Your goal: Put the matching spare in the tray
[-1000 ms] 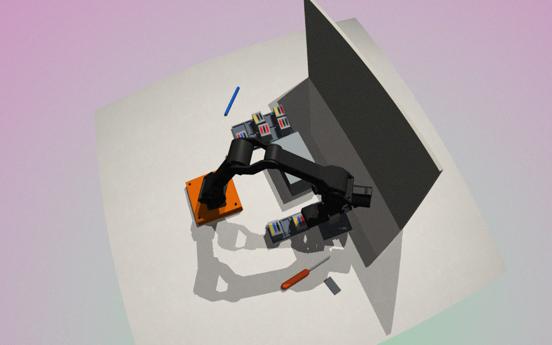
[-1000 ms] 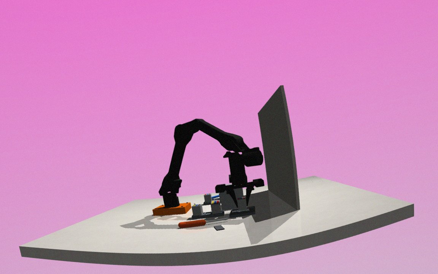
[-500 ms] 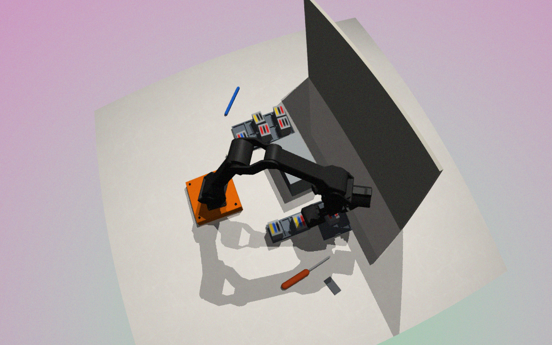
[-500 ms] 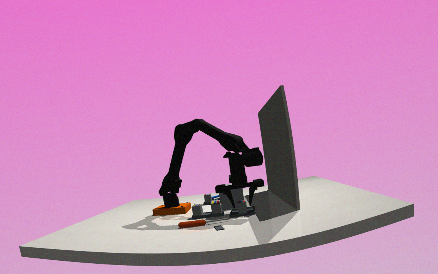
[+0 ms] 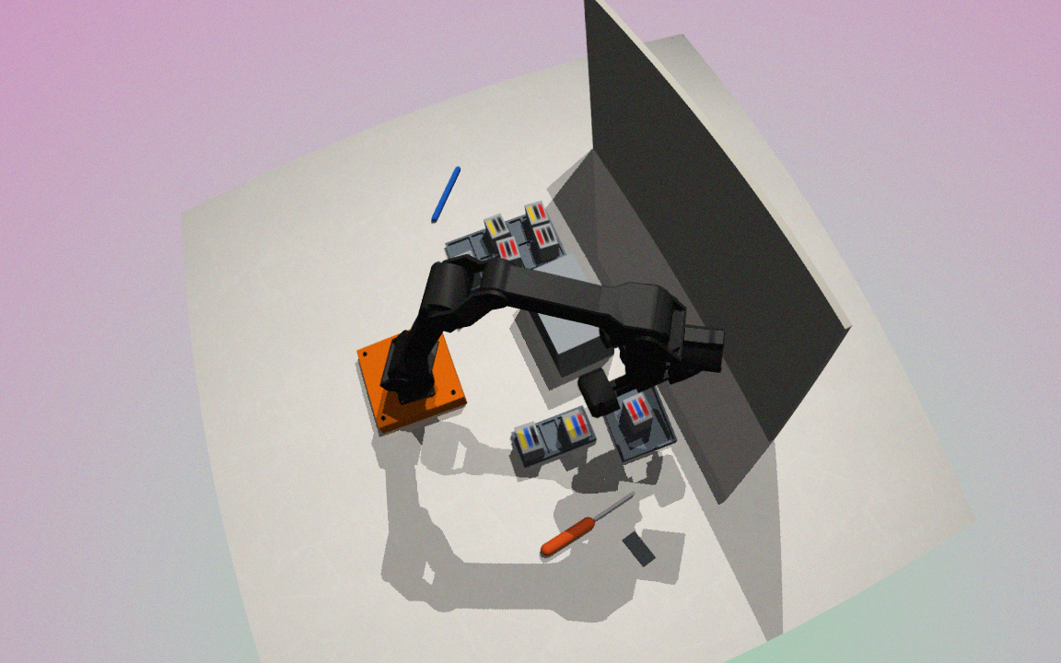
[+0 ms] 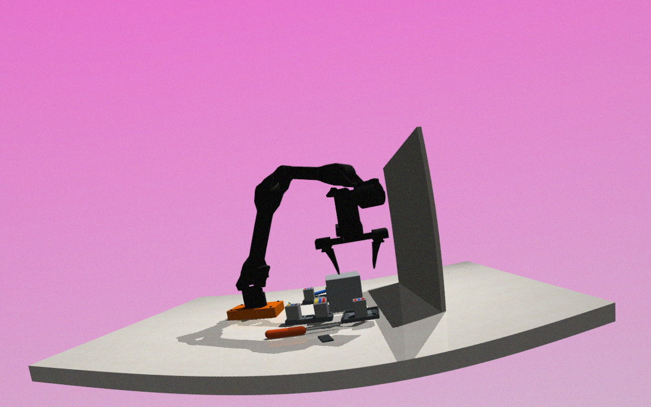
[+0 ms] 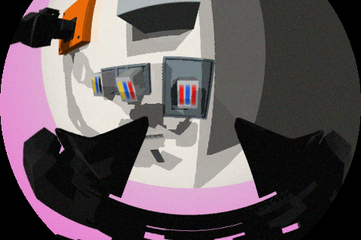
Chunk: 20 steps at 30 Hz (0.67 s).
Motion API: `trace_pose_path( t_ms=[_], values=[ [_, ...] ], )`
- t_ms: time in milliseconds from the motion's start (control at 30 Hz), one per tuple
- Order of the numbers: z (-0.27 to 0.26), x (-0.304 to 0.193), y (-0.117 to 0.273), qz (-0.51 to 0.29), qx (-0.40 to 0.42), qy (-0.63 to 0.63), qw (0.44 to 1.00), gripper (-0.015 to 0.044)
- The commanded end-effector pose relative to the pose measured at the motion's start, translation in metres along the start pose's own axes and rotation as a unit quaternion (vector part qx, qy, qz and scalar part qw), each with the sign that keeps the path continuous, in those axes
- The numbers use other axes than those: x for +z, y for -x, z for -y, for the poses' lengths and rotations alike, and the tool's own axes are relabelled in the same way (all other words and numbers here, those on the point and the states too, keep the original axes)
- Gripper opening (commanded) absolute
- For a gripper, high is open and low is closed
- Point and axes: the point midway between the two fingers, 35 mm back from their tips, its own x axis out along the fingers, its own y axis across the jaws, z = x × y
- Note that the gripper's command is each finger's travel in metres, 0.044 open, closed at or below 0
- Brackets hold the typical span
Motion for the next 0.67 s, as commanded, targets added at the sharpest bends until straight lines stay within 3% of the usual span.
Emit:
trace_pose_path(
  t_ms=[0, 633],
  values=[
    [-0.0026, 0.0022, 0.01, 0.005, 0.005, 0.002, 1.0, 0.044],
    [-0.0003, 0.0002, 0.0067, -0.002, -0.003, 0.0, 1.0, 0.044]
  ],
)
